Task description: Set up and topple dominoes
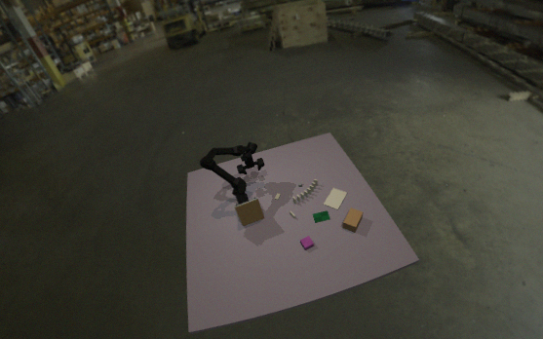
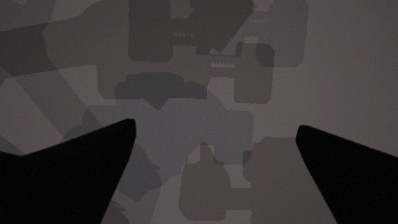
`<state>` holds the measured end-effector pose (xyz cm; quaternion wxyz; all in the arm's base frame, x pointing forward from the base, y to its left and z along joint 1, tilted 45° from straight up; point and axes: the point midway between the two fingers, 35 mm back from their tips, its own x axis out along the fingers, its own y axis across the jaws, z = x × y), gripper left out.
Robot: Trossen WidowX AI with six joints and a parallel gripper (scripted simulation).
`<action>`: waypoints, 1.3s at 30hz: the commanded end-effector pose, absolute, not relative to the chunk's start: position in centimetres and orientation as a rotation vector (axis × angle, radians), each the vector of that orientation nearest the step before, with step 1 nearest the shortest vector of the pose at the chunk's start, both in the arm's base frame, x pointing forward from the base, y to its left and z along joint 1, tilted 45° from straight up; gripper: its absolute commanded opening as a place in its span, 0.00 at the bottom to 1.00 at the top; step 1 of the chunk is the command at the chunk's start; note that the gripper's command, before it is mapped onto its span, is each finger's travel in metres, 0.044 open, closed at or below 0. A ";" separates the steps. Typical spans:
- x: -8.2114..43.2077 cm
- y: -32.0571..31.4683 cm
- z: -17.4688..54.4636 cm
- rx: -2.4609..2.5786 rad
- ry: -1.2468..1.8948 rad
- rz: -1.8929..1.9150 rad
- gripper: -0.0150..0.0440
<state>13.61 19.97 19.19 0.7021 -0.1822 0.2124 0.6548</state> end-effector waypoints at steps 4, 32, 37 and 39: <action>19.9 17.3 14.0 -0.310 0.749 1.300 1.00; 25.2 13.6 -0.8 -0.014 1.087 1.104 1.00; 25.2 13.9 -1.0 -0.014 1.087 1.104 1.00; 25.2 14.1 -1.2 -0.014 1.087 1.104 1.00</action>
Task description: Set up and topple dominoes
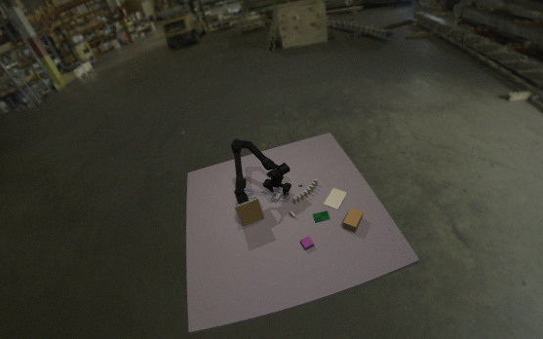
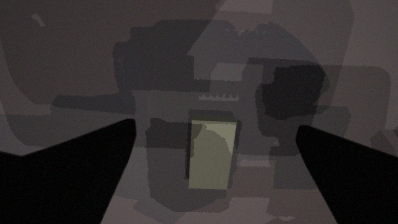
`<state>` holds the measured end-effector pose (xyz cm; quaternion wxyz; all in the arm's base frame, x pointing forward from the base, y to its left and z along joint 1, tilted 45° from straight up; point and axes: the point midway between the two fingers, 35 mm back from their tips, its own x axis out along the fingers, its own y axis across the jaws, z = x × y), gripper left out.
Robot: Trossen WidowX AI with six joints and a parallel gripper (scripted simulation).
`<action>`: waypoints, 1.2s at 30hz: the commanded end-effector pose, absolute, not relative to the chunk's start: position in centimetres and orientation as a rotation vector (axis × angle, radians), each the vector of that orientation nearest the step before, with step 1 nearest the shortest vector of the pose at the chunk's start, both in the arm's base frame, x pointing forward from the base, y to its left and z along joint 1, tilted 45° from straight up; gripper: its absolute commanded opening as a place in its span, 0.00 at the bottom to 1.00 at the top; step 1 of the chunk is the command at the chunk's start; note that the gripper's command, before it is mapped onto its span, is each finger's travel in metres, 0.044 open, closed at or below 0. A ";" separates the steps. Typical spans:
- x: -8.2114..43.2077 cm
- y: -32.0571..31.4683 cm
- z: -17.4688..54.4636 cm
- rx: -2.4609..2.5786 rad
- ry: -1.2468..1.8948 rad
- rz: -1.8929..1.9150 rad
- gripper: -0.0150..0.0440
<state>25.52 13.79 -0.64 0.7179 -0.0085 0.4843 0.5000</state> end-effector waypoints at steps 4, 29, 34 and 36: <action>25.2 14.6 -1.6 -0.013 1.087 1.104 1.00; 25.2 14.7 -1.8 -0.013 1.087 1.104 0.44; 25.2 14.7 -1.8 -0.013 1.087 1.104 0.44; 25.2 14.2 -1.2 -0.013 1.087 1.104 0.44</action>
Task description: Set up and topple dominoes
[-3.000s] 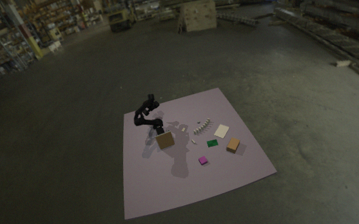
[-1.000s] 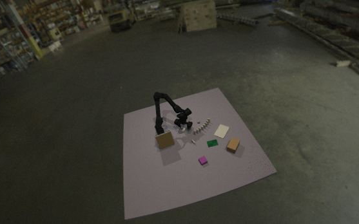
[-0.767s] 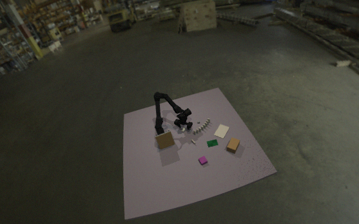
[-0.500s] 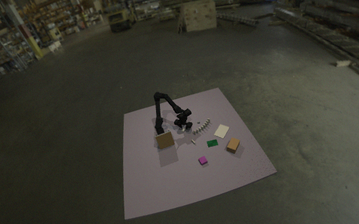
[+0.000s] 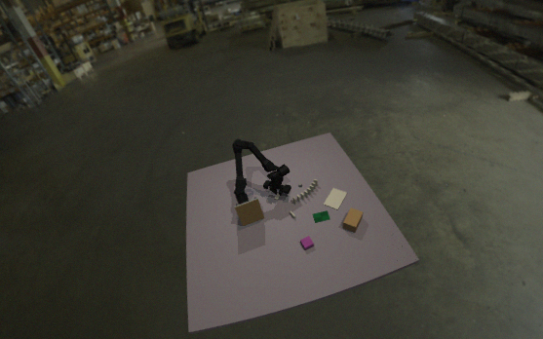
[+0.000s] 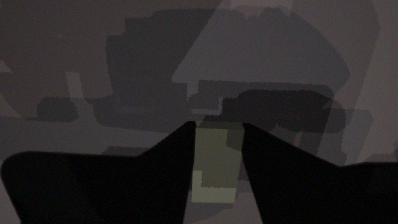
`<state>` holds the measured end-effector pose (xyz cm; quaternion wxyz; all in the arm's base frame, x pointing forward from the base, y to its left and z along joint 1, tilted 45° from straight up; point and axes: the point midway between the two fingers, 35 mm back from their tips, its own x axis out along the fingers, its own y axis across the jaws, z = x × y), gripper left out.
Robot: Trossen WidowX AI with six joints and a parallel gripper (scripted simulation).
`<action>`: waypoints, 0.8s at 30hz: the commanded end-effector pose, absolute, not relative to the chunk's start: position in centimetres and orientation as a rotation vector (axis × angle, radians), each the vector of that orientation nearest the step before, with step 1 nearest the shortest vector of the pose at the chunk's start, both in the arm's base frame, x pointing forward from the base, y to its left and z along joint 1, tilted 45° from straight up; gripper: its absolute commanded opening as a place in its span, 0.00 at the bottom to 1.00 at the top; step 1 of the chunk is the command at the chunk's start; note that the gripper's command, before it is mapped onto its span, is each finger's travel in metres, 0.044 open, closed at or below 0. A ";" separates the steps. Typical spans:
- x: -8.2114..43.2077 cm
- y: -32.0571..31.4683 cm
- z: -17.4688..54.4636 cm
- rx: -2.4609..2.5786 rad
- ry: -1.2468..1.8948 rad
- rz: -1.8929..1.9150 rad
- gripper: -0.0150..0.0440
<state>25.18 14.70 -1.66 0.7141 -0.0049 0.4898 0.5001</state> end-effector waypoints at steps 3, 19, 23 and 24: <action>25.4 11.6 1.4 -0.015 1.087 1.103 0.44; 25.7 3.4 9.6 -0.019 1.090 1.100 0.44; 25.9 3.5 9.8 0.021 1.118 1.072 0.44; 26.1 3.7 10.0 0.071 1.152 1.035 0.44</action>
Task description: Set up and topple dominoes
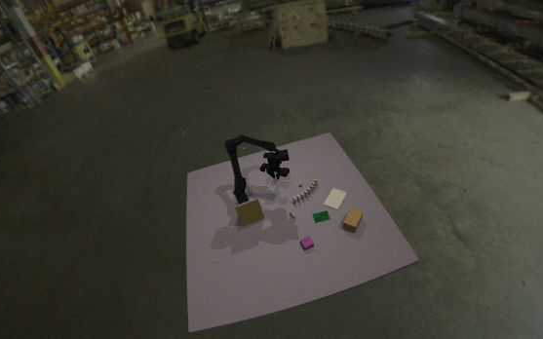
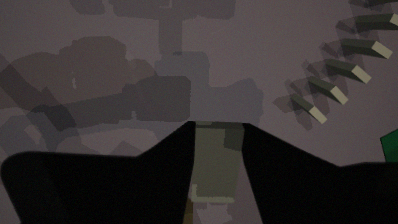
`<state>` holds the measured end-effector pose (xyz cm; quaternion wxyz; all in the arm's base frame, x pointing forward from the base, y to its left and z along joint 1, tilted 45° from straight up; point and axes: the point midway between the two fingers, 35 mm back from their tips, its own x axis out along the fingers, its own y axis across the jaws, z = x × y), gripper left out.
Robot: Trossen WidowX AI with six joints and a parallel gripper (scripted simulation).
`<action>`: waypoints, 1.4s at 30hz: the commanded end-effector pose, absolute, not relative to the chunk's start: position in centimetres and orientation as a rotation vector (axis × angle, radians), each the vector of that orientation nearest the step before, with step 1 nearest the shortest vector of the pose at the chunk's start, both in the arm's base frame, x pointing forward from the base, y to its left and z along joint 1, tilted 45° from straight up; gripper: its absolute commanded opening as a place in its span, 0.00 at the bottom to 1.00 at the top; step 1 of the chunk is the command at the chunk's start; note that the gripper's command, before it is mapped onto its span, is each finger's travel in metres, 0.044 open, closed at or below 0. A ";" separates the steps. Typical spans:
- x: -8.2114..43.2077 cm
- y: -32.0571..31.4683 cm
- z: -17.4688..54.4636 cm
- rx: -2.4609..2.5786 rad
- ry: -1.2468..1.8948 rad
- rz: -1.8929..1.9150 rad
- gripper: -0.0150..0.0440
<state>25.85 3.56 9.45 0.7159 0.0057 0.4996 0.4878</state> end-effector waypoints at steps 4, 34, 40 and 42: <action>27.1 4.6 10.9 0.326 1.311 0.840 0.44; 29.0 7.4 12.5 0.856 1.589 0.284 0.44; 28.7 7.9 10.6 0.740 1.579 0.190 0.44; 28.7 8.0 9.9 0.695 1.566 0.150 0.44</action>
